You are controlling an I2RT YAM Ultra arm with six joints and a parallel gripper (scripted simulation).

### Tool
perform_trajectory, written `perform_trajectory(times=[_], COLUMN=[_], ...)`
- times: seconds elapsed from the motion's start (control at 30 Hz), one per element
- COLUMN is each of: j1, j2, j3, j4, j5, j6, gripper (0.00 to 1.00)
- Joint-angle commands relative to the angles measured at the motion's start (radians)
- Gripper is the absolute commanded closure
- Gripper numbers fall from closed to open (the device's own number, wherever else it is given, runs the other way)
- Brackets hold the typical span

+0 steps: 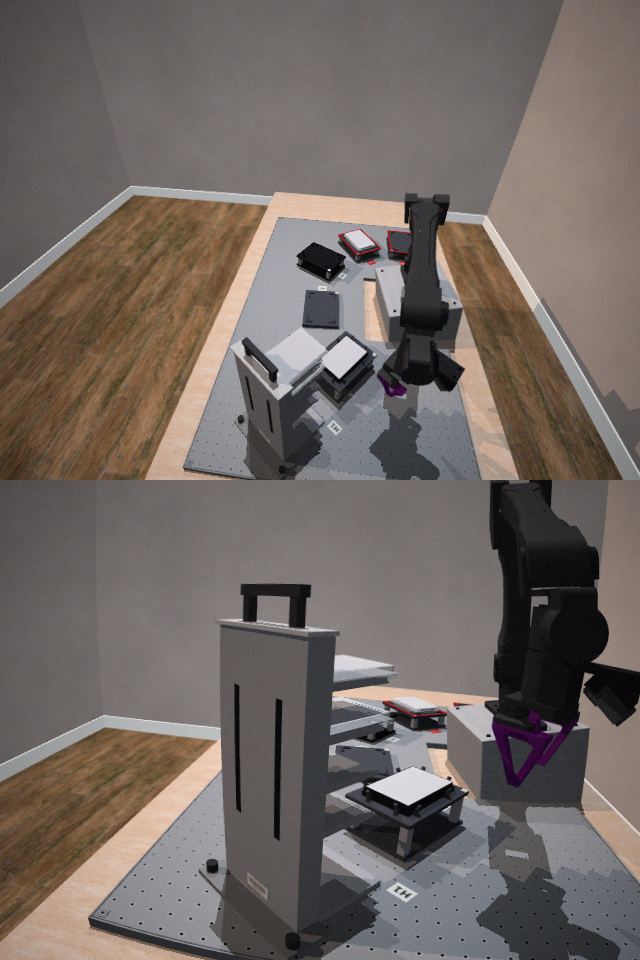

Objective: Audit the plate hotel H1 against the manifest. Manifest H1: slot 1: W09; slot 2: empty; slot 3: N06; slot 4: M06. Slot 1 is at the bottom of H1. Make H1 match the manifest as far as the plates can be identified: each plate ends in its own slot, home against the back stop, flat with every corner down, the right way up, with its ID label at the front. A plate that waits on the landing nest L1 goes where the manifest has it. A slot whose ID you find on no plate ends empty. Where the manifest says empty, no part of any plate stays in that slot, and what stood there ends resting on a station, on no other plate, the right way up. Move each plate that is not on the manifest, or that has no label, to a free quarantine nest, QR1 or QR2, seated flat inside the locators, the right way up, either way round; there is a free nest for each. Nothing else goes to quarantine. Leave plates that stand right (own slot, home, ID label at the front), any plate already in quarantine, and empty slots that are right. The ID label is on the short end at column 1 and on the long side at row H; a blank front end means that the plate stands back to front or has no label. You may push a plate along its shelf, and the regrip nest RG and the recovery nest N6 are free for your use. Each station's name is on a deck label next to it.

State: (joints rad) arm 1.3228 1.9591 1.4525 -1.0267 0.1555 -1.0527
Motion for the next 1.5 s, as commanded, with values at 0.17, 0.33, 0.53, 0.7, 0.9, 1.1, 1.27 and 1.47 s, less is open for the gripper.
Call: perform_trajectory(times=[0.17,0.33,0.53,0.7,0.9,1.1,1.27,1.47], j1=[0.002,0.002,0.002,0.002,-0.002,-0.005,-0.009,-0.013], j2=[-0.009,-0.009,-0.009,-0.009,0.004,0.012,0.024,0.039], j3=[0.006,0.006,0.006,0.006,-0.018,-0.033,-0.051,-0.07], j4=[0.01,0.01,0.01,0.01,0.046,0.07,0.1,0.136], j5=[-0.004,-0.004,-0.004,-0.004,-0.004,-0.004,-0.004,-0.005], j6=[-0.003,-0.003,-0.003,-0.003,-0.007,-0.01,-0.014,-0.018], gripper=[0.0,0.0,0.0,0.0,0.0,0.0,0.0,0.0])
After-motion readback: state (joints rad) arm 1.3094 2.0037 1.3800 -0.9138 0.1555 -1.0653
